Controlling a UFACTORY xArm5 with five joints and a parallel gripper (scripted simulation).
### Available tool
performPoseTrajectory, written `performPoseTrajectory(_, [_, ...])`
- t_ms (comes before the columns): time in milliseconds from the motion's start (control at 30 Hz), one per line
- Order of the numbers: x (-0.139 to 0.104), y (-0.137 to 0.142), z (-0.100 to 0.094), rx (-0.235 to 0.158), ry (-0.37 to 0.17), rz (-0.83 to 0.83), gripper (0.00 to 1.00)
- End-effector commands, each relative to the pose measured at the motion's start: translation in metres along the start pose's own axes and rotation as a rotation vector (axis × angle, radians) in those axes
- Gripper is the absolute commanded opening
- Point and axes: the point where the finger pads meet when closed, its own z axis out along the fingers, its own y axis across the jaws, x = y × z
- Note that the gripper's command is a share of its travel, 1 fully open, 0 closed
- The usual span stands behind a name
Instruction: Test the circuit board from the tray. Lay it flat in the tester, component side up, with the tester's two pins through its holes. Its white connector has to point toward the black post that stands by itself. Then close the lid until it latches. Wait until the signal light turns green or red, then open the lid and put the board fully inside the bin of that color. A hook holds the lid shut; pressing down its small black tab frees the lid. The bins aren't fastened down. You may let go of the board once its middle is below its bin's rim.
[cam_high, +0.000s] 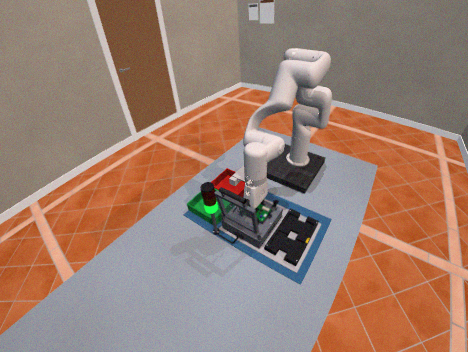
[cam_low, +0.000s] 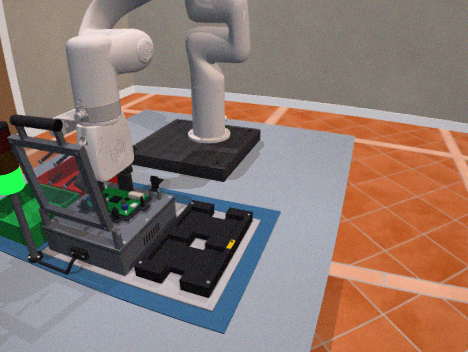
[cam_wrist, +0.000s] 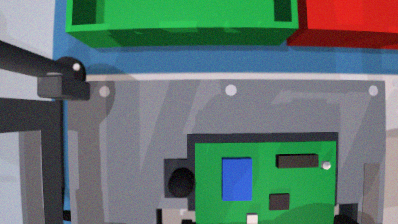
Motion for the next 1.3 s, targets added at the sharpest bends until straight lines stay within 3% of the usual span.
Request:
performPoseTrajectory(0, [0.0000, -0.0014, -0.0025, 0.004, 0.000, 0.000, 0.79])
performPoseTrajectory(1267, [0.0000, -0.0013, -0.0106, 0.004, 0.000, 0.000, 0.79])
